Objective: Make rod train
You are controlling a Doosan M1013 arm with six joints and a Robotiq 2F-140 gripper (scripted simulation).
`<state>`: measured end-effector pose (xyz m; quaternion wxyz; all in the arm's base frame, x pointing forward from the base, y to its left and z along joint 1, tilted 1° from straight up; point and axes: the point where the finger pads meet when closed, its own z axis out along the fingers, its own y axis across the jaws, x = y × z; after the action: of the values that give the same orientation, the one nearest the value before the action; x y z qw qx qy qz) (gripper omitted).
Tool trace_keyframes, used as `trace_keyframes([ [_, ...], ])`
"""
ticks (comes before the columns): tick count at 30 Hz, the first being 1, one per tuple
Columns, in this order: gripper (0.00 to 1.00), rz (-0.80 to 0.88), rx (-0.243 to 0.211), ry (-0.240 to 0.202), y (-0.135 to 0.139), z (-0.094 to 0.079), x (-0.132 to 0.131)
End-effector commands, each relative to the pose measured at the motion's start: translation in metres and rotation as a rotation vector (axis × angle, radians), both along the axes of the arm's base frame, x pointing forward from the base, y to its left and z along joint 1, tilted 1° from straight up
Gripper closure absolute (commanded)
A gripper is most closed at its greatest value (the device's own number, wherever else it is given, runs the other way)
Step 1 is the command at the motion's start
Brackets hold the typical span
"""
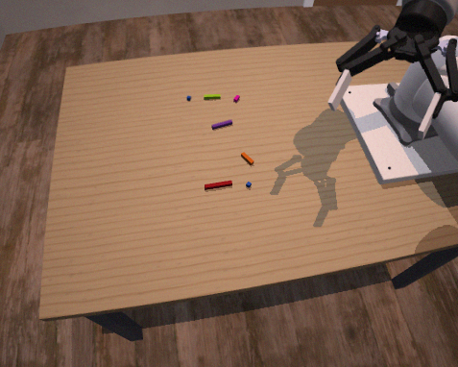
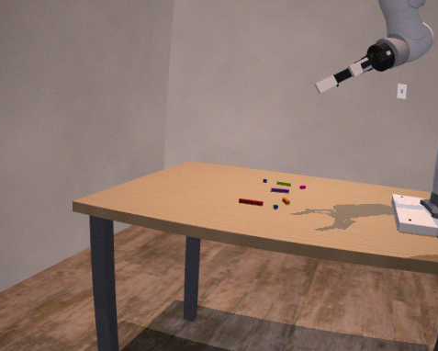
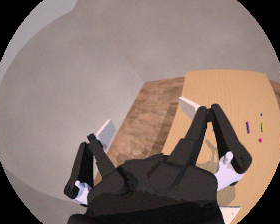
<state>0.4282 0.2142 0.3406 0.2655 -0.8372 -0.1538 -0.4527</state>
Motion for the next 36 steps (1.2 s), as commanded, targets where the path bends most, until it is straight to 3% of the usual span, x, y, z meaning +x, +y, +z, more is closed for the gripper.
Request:
trace_keyframes([
  [1, 0.00, 0.000, 0.000, 0.000, 0.000, 0.000, 0.000],
  [18, 0.00, 0.000, 0.000, 0.001, 0.000, 0.000, 0.000],
  [20, 0.00, 0.000, -0.001, 0.016, 0.000, -0.004, 0.001],
  [22, 0.00, 0.001, -0.007, 0.064, 0.000, -0.016, 0.002],
  [25, 0.00, -0.006, -0.031, 0.214, -0.002, -0.054, 0.006],
  [26, 0.00, -0.006, -0.031, 0.214, -0.002, -0.054, 0.006],
  [27, 0.00, -0.014, -0.046, 0.282, -0.004, -0.071, 0.007],
  [28, 0.00, -0.014, -0.046, 0.282, -0.004, -0.071, 0.007],
  [29, 0.00, -0.024, -0.063, 0.348, -0.007, -0.088, 0.007],
  [31, 0.00, -0.026, -0.065, 0.357, -0.008, -0.090, 0.008],
  [32, 0.00, -0.042, -0.089, 0.435, -0.013, -0.111, 0.008],
  [34, 0.00, -0.042, -0.089, 0.435, -0.013, -0.111, 0.008],
  [35, 0.00, -0.065, -0.118, 0.515, -0.020, -0.132, 0.009],
  [36, 0.00, -0.065, -0.118, 0.515, -0.020, -0.132, 0.009],
])
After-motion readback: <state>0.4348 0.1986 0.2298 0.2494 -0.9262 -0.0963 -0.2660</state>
